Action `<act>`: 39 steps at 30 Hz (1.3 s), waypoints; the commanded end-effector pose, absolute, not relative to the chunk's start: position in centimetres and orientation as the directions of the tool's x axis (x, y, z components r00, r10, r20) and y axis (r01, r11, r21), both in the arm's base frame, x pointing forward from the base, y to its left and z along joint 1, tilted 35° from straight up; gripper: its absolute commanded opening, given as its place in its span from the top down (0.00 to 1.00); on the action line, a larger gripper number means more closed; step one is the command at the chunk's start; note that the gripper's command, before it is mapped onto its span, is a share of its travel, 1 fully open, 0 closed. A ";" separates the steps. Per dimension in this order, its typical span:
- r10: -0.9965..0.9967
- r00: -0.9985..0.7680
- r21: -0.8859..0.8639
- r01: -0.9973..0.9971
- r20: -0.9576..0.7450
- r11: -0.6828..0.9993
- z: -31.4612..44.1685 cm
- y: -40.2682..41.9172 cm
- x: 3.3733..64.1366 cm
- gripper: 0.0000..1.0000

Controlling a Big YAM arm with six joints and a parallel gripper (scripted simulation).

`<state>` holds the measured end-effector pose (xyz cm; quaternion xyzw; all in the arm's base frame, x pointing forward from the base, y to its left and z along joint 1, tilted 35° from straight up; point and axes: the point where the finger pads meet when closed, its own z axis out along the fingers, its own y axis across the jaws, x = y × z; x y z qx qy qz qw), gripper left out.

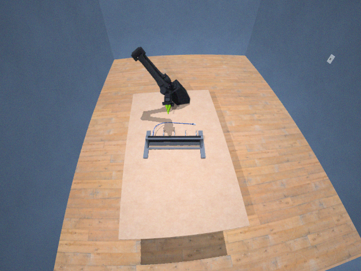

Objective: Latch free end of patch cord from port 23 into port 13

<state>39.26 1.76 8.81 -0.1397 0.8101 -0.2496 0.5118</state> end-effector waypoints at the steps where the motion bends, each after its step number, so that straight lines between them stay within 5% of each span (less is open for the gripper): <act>1: -0.484 -0.438 -0.553 0.037 -0.758 0.832 8.9 1.2 39.4 1.00; 24: -0.486 -0.413 -0.553 0.053 -0.770 0.832 5.0 -2.3 52.3 1.00; 39: -0.483 -0.431 -0.551 0.039 -0.762 0.834 3.8 -2.3 51.9 1.00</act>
